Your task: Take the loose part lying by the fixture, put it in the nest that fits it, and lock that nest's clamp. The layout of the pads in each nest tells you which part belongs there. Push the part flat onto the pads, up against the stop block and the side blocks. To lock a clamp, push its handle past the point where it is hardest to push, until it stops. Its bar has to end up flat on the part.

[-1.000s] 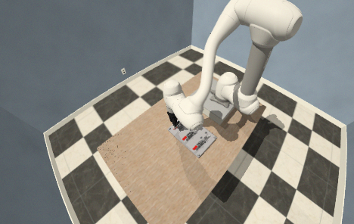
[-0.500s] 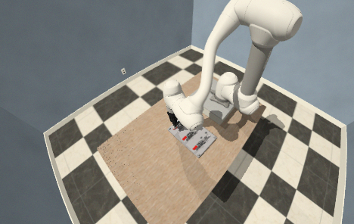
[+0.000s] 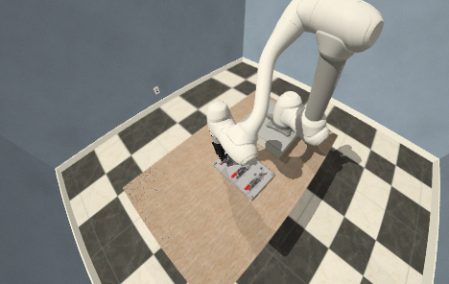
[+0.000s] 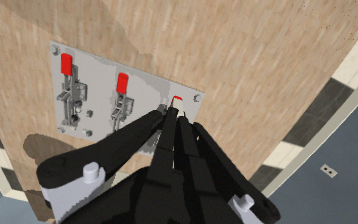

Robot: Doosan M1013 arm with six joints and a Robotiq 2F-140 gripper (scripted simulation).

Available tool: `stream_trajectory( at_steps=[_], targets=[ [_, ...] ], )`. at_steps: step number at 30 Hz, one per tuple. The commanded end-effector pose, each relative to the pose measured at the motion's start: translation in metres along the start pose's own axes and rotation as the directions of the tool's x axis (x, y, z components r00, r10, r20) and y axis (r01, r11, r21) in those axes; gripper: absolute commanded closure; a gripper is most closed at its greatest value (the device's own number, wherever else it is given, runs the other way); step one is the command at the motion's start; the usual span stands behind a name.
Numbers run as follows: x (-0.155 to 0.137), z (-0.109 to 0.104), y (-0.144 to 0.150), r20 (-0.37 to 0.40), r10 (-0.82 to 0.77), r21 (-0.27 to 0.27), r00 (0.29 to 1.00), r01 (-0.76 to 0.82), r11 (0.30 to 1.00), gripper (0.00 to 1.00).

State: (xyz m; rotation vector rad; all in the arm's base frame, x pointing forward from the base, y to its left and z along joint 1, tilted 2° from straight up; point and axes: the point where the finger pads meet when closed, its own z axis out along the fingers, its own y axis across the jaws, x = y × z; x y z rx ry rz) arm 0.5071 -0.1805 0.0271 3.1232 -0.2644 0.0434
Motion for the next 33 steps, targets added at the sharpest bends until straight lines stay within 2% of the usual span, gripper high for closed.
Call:
stream_trajectory(
  at_steps=[1, 33],
  targets=[
    [0.0, -0.0001, 0.0, 0.0, 0.0, 0.0, 1.0, 0.0, 1.0, 0.9],
    [0.0, 0.0039, 0.0, 0.0, 0.0, 0.0, 1.0, 0.0, 1.0, 0.9]
  ],
)
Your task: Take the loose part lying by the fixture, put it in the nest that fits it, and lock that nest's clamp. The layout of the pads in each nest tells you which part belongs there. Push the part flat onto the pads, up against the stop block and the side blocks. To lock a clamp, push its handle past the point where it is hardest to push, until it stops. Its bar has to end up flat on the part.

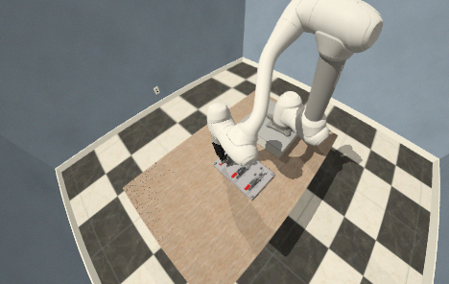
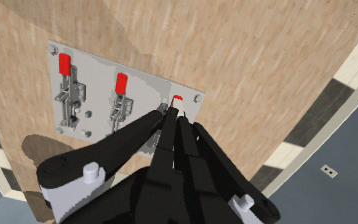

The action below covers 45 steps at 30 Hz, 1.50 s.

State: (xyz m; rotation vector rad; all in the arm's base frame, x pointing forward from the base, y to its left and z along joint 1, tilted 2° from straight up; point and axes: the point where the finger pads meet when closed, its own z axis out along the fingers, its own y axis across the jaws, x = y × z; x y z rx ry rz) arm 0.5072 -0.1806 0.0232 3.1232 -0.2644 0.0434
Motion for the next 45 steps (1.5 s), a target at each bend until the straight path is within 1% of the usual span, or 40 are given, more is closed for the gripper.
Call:
stream_trajectory(
  at_steps=[1, 45],
  targets=[
    [0.0, 0.0001, 0.0, 0.0, 0.0, 0.0, 1.0, 0.0, 1.0, 0.9],
    [0.0, 0.0041, 0.0, 0.0, 0.0, 0.0, 1.0, 0.0, 1.0, 0.9]
  ],
)
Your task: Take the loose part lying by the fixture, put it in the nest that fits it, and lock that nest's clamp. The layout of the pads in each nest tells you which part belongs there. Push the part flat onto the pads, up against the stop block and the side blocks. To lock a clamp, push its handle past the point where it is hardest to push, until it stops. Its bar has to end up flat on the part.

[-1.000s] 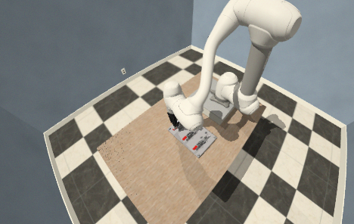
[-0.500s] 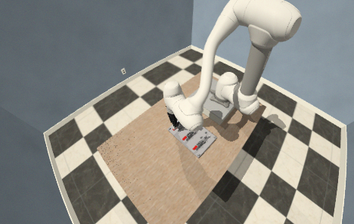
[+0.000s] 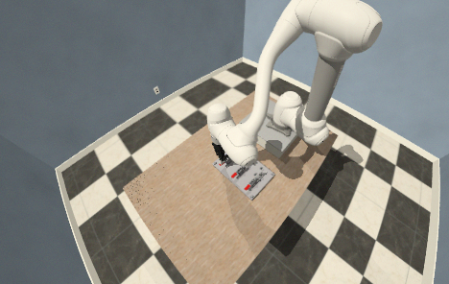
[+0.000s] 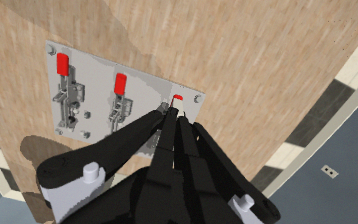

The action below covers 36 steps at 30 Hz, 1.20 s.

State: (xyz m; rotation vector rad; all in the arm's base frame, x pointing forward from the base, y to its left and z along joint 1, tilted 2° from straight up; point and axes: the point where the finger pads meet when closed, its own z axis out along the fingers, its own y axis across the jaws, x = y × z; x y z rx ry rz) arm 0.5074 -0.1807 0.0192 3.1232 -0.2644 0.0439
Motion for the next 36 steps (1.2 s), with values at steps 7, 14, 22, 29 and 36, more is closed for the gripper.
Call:
stream_trajectory(
  at_steps=[7, 14, 22, 29, 36],
  targets=[
    [-0.0001, 0.0005, -0.0001, 0.0, 0.0, 0.0, 1.0, 0.0, 1.0, 0.9],
    [-0.0002, 0.002, -0.0001, 0.0, 0.0, 0.0, 1.0, 0.0, 1.0, 0.9],
    [-0.0002, 0.002, -0.0001, 0.0, 0.0, 0.0, 1.0, 0.0, 1.0, 0.9],
    [-0.0002, 0.0025, -0.0001, 0.0, 0.0, 0.0, 1.0, 0.0, 1.0, 0.9],
    [-0.0002, 0.004, -0.0001, 0.0, 0.0, 0.0, 1.0, 0.0, 1.0, 0.9]
  ],
)
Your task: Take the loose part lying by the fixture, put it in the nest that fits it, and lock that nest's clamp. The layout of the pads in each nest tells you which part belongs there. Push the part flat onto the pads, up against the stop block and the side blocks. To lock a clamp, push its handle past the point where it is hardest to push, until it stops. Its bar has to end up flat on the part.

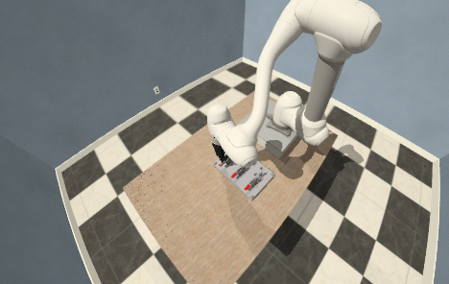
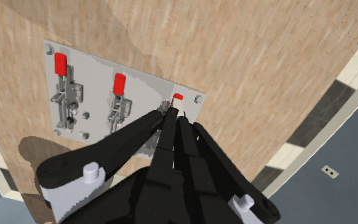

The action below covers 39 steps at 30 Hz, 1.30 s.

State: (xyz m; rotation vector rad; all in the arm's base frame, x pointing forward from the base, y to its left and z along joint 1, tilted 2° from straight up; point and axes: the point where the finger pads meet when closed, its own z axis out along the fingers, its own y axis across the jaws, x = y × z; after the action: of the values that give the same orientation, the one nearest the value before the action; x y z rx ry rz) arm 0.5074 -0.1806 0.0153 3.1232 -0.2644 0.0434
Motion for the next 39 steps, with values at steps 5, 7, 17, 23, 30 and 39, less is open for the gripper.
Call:
stream_trajectory(
  at_steps=[5, 7, 17, 23, 30, 39],
  targets=[
    [0.0, 0.0, 0.0, 0.0, 0.0, 0.0, 1.0, 0.0, 1.0, 0.9],
    [0.0, 0.0, 0.0, 0.0, 0.0, 0.0, 1.0, 0.0, 1.0, 0.9],
    [0.0, -0.003, 0.0, 0.0, 0.0, 0.0, 1.0, 0.0, 1.0, 0.9],
    [0.0, -0.011, 0.0, 0.0, 0.0, 0.0, 1.0, 0.0, 1.0, 0.9],
    [0.0, -0.028, 0.0, 0.0, 0.0, 0.0, 1.0, 0.0, 1.0, 0.9],
    [0.0, -0.057, 0.0, 0.0, 0.0, 0.0, 1.0, 0.0, 1.0, 0.9]
  ],
)
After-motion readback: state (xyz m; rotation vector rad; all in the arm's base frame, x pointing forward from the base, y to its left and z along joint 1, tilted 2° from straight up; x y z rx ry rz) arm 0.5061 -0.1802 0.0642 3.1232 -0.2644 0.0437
